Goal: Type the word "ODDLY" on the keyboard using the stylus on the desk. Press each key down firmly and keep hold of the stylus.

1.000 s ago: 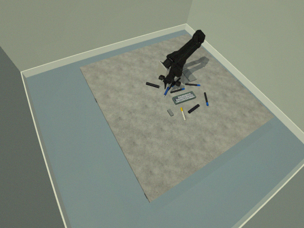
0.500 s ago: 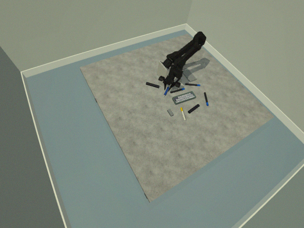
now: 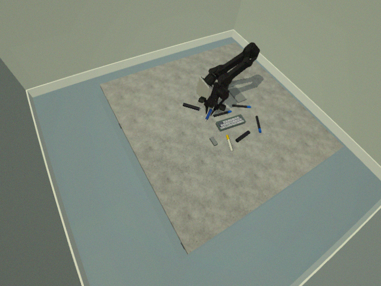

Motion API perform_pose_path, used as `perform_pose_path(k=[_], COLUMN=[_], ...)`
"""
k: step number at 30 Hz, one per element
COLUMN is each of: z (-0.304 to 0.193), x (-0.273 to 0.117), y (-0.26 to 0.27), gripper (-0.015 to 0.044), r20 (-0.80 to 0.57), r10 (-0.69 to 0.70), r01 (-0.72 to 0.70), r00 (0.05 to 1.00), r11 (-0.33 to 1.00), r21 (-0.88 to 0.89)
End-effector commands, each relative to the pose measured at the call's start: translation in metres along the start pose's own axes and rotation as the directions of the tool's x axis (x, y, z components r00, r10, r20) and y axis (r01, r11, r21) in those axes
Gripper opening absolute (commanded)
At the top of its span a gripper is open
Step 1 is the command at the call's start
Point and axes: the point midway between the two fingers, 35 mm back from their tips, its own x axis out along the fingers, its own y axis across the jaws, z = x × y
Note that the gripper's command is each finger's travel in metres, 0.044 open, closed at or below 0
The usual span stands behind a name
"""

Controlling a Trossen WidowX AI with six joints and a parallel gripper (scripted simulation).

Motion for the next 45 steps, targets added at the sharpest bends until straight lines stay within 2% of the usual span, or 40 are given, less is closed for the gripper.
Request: perform_pose_path(k=[1,19,24,26,45], z=[-0.002,-0.009,-0.009,-0.009,0.006], x=[0.003,0.015,0.014,0.014,-0.004], y=[-0.001,-0.001,0.0,0.0,0.0], gripper=[0.015,0.015,0.0019,0.0005,0.0], r20=[0.002,0.001,-0.002,-0.002,0.0], r10=[-0.004,-0.004,-0.001,-0.001,-0.004], r01=[0.004,0.004,0.001,0.001,0.004], r00=[1.0,1.0,1.0,1.0,1.0], r11=[1.0,1.0,1.0,1.0,1.0], r21=[0.006,0.006,0.001,0.001,0.0])
